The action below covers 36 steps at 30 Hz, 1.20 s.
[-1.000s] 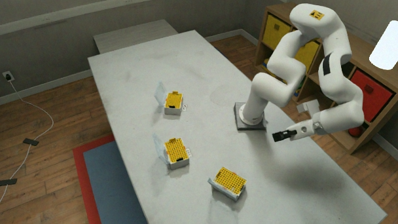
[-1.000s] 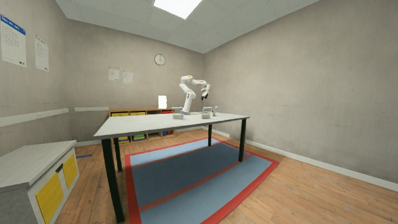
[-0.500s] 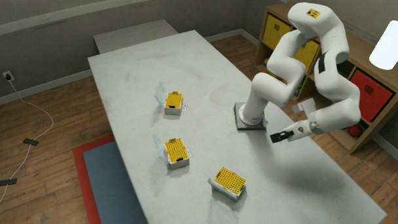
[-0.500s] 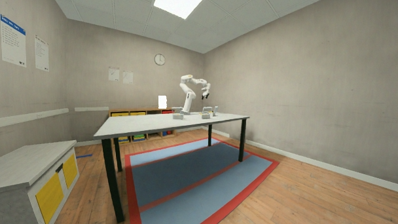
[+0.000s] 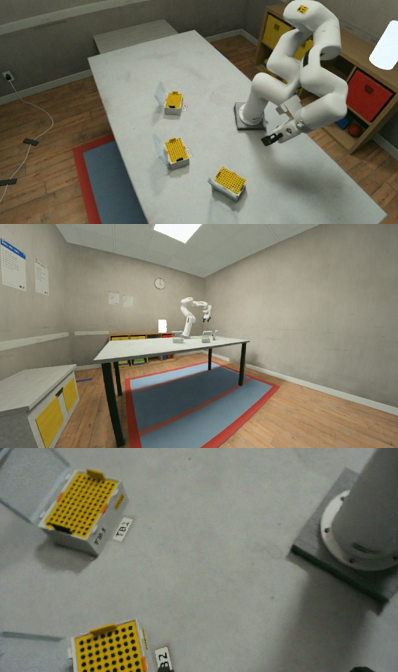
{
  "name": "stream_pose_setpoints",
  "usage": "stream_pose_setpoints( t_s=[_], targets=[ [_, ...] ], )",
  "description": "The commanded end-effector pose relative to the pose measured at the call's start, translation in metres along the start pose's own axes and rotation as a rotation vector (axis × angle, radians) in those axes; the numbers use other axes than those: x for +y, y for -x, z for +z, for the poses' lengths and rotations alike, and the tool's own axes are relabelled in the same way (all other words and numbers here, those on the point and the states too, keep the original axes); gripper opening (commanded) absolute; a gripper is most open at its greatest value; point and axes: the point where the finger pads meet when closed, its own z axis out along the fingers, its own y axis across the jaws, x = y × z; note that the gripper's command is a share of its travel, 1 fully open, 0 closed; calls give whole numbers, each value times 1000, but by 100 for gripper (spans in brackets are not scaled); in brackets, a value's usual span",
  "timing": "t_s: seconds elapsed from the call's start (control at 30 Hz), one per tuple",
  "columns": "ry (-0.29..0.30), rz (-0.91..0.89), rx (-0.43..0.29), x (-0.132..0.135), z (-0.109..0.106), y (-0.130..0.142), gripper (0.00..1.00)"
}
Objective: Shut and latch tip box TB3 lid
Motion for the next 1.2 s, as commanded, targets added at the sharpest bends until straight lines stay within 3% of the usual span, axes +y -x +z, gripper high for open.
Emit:
stream_pose_setpoints(
  t_s=[0.0,0.63,1.17],
  targets=[
    [18,-68,-48,-19,-2,-11,100],
    [34,-247,-168,-64,4,-48,100],
    [6,-411,-276,-101,19,-94,100]
  ],
)
